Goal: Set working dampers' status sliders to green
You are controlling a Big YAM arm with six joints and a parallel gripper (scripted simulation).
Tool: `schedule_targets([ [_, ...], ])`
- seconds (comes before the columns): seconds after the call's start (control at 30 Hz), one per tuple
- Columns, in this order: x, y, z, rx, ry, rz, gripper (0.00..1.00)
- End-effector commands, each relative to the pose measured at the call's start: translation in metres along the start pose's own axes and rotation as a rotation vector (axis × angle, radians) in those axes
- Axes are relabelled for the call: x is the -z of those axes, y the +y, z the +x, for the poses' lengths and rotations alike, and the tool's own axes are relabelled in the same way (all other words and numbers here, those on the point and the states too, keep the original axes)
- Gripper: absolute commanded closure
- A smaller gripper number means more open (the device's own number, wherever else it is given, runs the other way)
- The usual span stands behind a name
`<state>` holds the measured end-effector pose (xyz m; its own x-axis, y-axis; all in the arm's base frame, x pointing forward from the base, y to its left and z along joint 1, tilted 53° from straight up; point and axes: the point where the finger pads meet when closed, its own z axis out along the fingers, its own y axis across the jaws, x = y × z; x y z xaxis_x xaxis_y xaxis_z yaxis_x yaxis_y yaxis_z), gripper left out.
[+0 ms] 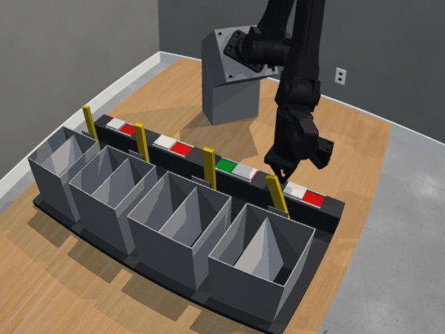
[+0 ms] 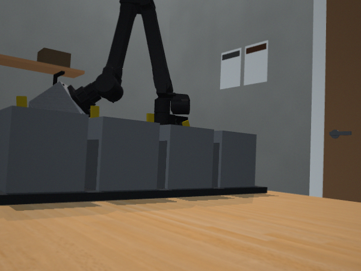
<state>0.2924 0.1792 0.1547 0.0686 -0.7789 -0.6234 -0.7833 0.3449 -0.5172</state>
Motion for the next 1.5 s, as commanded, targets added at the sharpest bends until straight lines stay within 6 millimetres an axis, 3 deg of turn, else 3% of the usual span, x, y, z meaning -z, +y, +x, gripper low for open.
schedule_targets([
  [0.0, -0.0061, 0.0062, 0.0039, -0.006, 0.008, -0.015, 1.0],
  [1.47, -0.0058, 0.0086, 0.0079, -0.007, 0.012, -0.016, 1.0],
])
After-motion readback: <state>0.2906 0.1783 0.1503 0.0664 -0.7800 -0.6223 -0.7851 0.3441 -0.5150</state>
